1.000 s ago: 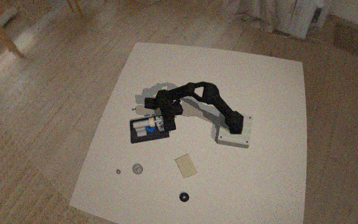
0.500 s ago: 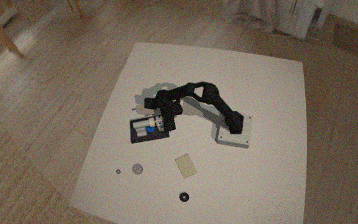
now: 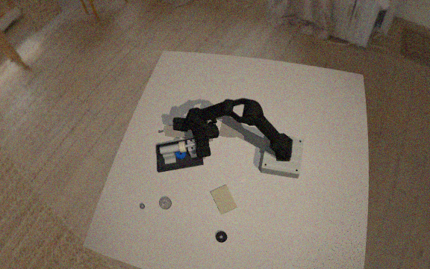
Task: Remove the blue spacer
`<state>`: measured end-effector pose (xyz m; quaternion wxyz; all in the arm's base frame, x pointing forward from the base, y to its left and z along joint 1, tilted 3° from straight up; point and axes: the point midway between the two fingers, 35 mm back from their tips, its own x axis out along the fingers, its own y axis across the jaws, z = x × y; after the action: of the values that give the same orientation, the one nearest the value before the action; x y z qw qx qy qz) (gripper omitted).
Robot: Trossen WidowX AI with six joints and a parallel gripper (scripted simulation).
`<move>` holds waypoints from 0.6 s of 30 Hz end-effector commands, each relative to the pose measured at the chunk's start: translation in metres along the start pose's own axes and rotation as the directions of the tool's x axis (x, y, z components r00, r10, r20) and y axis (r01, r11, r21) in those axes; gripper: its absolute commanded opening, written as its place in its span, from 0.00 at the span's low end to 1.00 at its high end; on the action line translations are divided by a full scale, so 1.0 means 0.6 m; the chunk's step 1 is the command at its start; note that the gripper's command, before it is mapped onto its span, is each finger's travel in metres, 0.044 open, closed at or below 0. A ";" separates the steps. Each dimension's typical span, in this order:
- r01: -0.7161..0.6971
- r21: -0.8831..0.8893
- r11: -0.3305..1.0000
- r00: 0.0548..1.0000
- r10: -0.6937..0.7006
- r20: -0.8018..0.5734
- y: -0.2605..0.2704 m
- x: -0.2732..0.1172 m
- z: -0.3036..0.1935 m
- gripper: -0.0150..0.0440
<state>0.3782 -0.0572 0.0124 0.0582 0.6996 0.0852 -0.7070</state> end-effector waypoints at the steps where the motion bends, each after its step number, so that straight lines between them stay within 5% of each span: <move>1: 0.000 0.002 1.000 1.000 0.000 -0.016 0.000 -0.003 -0.008 0.25; 18: 0.000 0.002 1.000 1.000 0.000 -0.016 0.000 -0.003 -0.011 0.25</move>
<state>0.3799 -0.0568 0.0124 0.0583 0.6997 0.0852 -0.7069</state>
